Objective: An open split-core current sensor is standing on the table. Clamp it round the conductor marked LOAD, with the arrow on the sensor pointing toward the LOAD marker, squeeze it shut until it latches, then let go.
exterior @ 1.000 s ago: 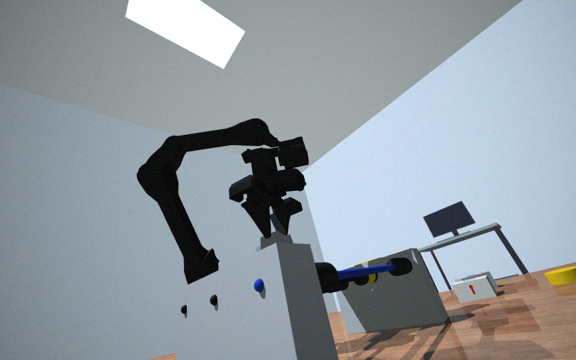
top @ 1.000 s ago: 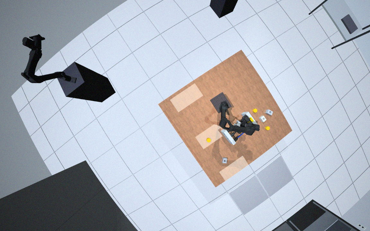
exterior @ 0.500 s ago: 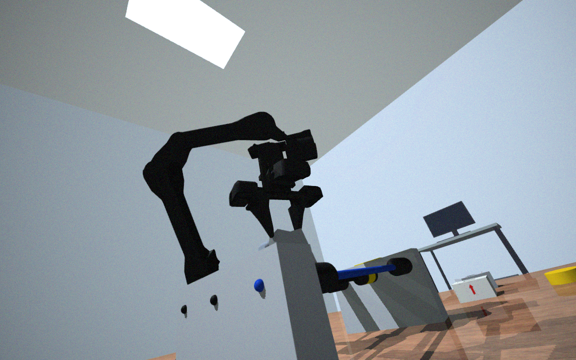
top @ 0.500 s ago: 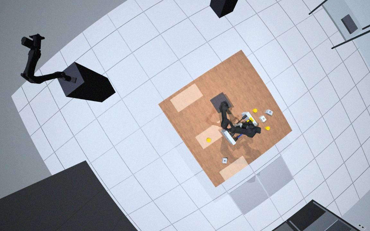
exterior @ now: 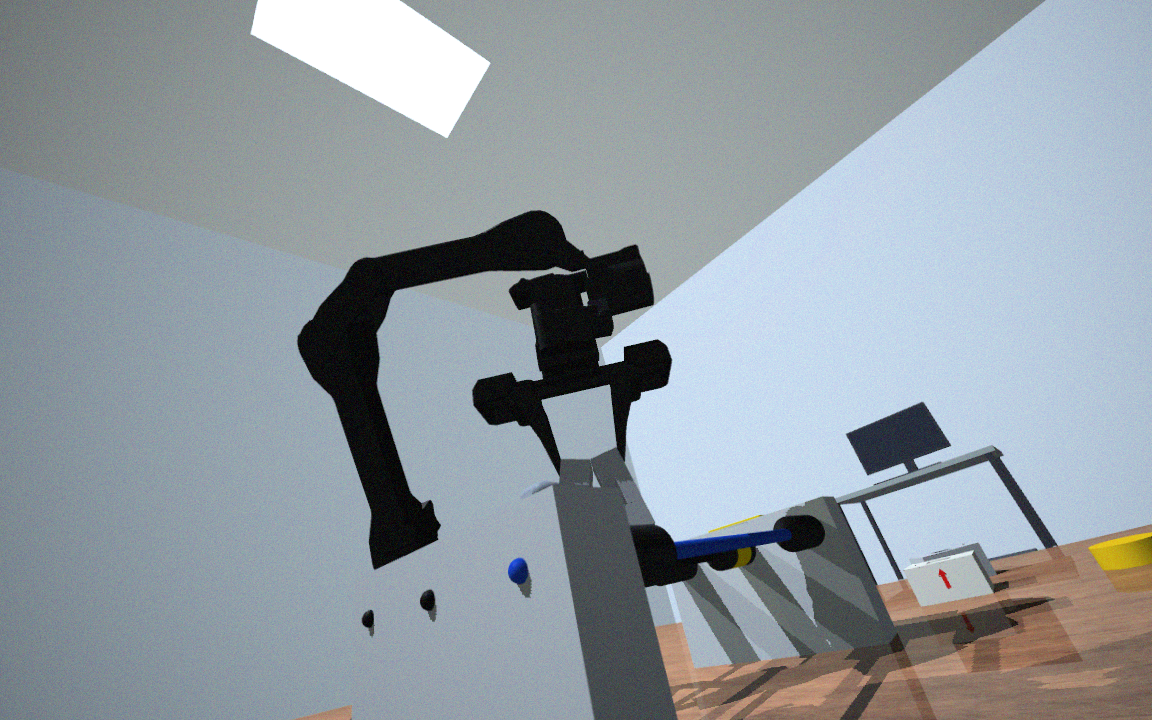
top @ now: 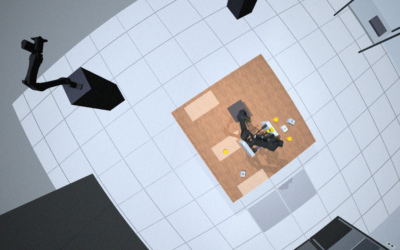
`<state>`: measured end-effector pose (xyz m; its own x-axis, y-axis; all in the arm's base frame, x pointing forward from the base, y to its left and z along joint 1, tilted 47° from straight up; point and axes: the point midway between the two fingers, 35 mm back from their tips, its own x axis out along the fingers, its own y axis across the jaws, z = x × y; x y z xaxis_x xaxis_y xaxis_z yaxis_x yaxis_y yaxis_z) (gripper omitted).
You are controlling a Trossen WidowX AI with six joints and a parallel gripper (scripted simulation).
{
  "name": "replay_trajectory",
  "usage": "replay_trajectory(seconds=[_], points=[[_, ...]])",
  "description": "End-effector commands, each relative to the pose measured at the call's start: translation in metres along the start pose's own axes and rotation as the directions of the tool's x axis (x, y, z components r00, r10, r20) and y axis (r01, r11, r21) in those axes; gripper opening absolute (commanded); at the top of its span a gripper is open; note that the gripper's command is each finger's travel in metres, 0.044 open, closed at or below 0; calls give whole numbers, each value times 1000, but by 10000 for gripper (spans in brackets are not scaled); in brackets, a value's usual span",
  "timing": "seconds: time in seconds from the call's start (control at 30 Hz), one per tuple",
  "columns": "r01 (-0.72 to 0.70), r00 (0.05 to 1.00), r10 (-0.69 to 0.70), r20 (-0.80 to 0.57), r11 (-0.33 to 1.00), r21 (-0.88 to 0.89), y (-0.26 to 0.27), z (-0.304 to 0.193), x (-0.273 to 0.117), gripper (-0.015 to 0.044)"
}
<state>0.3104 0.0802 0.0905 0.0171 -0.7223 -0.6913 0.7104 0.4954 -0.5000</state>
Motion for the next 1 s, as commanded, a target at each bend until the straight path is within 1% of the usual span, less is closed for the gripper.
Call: replay_trajectory(seconds=[0.0, 0.2, 0.43, 0.67, 0.97], points=[[-9, 1000, 8, 7, 985, 170, 7, 6, -1, 0], [-10, 1000, 8, 8, 921, 389, 14, 13, 2, 0], [-11, 1000, 6, 9, 791, 612, 22, 21, 5, 0], [-11, 1000, 6, 9, 775, 632, 23, 21, 7, 0], [-11, 1000, 7, 9, 775, 632, 24, 22, 21, 0]])
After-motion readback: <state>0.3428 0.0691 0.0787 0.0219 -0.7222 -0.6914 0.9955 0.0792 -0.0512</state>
